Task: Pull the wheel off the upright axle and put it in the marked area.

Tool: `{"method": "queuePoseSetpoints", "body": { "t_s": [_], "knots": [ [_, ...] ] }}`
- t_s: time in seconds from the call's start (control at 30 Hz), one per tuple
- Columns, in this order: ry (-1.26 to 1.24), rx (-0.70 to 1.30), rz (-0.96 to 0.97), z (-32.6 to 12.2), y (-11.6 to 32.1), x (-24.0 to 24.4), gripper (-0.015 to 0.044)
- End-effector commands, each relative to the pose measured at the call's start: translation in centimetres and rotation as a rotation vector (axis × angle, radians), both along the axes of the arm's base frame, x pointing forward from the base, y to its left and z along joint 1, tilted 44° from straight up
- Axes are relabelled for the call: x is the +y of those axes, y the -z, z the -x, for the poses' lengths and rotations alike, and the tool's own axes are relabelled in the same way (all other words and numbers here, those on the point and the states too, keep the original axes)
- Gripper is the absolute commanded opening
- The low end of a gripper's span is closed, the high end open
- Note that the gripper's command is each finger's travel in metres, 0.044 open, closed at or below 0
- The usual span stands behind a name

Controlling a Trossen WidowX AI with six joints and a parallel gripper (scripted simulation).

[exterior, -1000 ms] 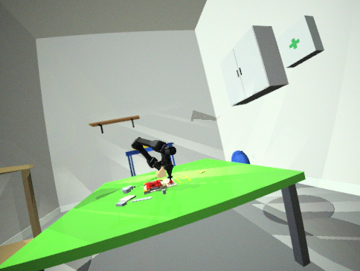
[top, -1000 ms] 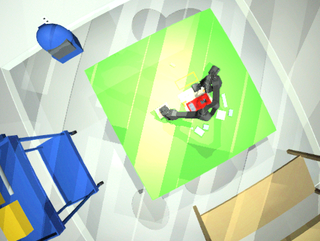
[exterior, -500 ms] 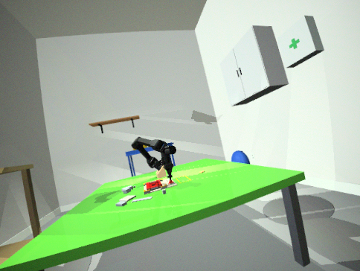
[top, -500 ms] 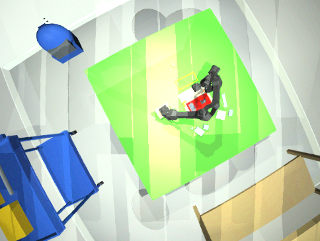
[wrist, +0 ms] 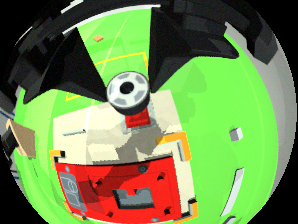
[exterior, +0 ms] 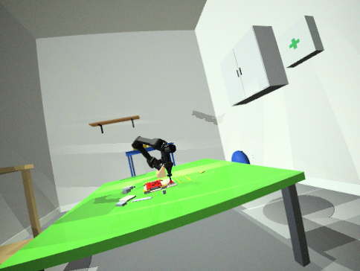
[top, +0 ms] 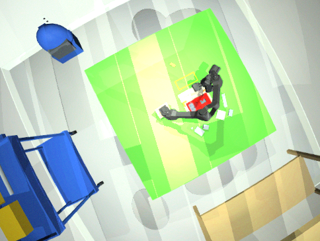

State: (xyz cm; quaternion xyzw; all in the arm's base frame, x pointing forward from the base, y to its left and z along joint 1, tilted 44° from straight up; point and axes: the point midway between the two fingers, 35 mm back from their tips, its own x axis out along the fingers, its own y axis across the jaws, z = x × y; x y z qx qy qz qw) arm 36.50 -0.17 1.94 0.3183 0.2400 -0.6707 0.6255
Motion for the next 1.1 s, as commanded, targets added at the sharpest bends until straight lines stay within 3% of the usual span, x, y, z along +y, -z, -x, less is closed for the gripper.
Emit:
{"method": "queuePoseSetpoints", "body": {
  "t_s": [0.0,0.8,1.07],
  "knots": [
    [0.002,-0.003,-0.003,0.0,-0.1,0.2,0.0],
    [0.0,-0.003,-0.003,0.1,-3.1,2.7,0.0],
    [-0.003,0.0,-0.008,1.0,-0.5,5.0,0.0]
  ]
}}
